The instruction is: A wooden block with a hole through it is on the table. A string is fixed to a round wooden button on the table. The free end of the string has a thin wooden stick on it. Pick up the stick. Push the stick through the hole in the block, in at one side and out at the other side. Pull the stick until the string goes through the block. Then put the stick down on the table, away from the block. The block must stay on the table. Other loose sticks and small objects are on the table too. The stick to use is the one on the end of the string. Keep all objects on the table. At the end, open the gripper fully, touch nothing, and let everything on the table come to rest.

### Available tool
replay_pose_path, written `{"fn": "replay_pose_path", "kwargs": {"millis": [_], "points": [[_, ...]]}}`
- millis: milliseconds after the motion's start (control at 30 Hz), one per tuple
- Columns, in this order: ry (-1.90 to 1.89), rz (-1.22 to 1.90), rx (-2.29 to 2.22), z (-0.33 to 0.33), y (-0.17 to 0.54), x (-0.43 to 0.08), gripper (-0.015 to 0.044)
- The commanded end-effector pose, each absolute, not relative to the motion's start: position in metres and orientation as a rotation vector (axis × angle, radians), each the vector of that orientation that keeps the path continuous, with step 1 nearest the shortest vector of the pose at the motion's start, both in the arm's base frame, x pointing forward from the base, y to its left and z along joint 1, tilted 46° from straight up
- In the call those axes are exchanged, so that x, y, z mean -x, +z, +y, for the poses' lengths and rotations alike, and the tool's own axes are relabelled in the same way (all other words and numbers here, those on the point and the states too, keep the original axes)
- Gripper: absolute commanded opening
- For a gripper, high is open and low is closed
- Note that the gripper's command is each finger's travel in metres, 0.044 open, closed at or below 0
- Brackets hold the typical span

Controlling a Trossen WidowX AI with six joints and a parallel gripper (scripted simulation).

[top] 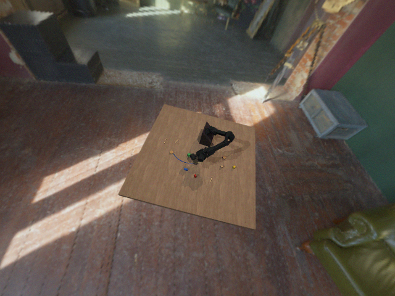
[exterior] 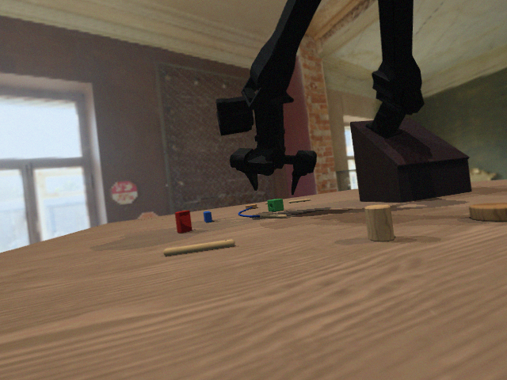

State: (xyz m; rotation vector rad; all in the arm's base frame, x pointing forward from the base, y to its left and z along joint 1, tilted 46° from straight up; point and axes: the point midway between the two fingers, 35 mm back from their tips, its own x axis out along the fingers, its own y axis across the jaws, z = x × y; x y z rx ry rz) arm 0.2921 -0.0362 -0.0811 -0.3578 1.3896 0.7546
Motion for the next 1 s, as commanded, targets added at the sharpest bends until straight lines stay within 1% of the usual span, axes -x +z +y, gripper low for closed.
{"fn": "replay_pose_path", "kwargs": {"millis": [0,100,167,867,967], "points": [[1.036,1.065,0.229,-0.074,-0.114,-0.263,0.044],[1.069,0.9,0.218,-0.085,-0.12,-0.254,0.044],[1.071,0.858,0.219,-0.088,-0.122,-0.252,0.044],[1.071,0.858,0.219,-0.088,-0.121,-0.251,0.044],[1.071,0.858,0.219,-0.088,-0.121,-0.251,0.0361]]}}
